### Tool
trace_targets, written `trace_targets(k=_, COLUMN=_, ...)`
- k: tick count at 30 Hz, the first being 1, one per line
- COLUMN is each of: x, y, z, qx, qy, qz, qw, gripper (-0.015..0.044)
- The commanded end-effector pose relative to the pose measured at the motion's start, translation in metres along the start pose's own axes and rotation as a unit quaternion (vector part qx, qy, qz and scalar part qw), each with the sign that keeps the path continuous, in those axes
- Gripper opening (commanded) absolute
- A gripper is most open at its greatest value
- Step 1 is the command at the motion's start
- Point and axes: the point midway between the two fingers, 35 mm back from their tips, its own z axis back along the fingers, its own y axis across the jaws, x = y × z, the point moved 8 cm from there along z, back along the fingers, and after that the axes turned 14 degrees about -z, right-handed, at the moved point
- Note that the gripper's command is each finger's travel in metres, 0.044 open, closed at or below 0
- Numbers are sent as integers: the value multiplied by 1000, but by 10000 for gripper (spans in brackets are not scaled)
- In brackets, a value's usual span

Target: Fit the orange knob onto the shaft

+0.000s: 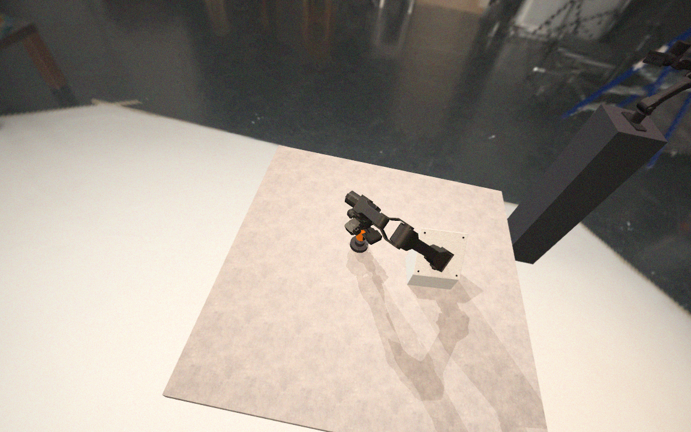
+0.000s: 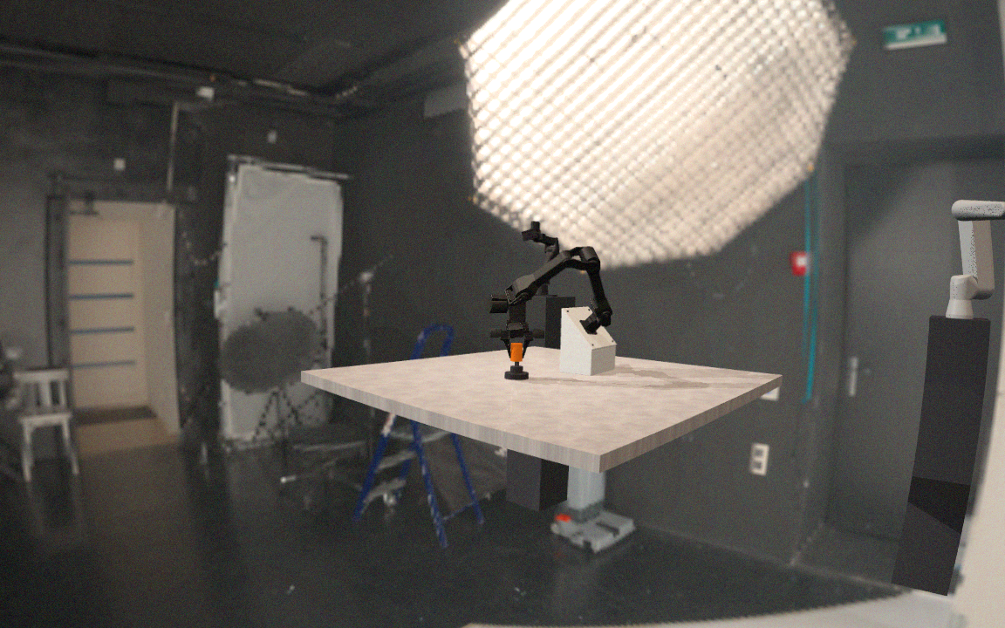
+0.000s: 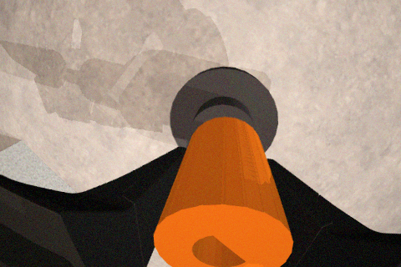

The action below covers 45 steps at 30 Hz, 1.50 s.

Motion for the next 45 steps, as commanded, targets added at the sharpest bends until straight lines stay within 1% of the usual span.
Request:
trace_targets(k=1, x=-1, y=1, z=-1, qx=0, qy=0, qz=11, qw=1000, gripper=0)
trace_targets(k=21, x=-1, y=1, z=-5, qx=0, qy=0, qz=11, qw=1000, gripper=0)
trace_targets(k=39, x=-2, y=2, z=-20, qx=0, qy=0, qz=11, qw=1000, gripper=0)
trace_targets(k=45, x=-2, y=2, z=-18, qx=-1, qy=2, qz=15, qw=1000, gripper=0)
